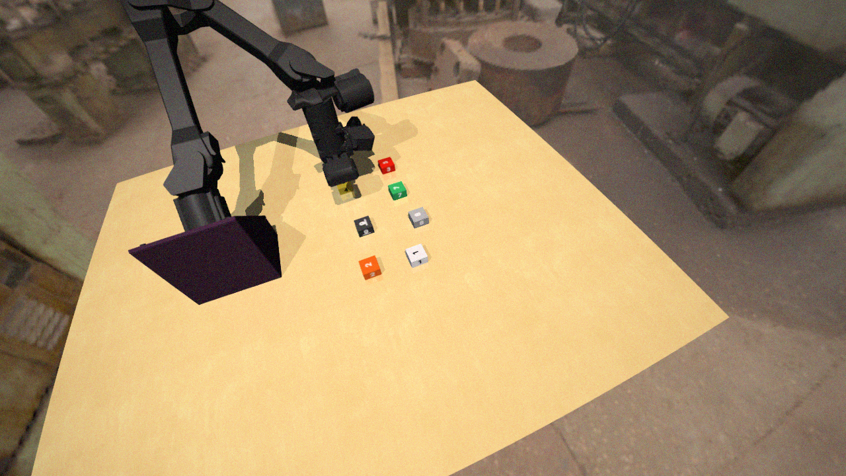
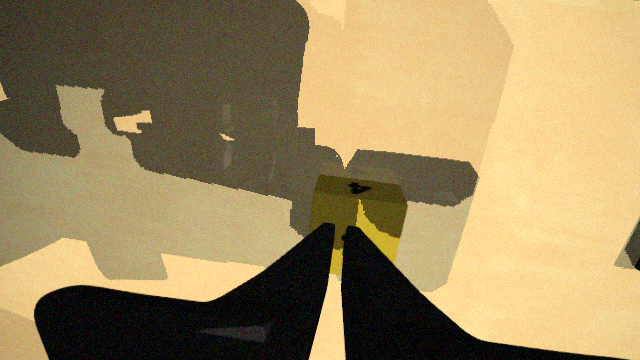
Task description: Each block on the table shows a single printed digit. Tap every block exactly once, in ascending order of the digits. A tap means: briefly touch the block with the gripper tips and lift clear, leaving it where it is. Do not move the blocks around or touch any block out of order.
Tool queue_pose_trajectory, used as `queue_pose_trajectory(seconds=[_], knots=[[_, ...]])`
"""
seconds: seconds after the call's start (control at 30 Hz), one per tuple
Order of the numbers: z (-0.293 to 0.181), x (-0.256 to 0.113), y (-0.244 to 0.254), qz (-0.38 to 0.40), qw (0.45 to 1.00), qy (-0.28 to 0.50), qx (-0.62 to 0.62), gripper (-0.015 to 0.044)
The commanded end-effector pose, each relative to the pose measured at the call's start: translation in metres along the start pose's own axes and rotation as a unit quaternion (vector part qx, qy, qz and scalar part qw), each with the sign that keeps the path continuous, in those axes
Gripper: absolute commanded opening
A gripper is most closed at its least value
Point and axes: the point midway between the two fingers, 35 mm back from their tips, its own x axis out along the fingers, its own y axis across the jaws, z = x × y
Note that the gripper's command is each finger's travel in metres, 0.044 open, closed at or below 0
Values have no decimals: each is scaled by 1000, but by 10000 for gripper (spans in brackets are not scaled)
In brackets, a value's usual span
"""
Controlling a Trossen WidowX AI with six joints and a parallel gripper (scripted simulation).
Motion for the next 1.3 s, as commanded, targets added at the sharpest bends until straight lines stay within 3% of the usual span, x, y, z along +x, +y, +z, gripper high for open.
queue_pose_trajectory(seconds=[0.0,0.3,0.5,0.73,1.1,1.27], knots=[[-1,3,-1,-2,1000,0,2,20],[0,-30,-1,-3,1000,0,2,20],[0,-105,-1,-5,1000,1,3,20],[2,-108,-2,-5,1000,1,3,20],[106,-111,-73,-6,1000,-1,0,20],[112,-110,-79,-6,1000,-1,0,20]])
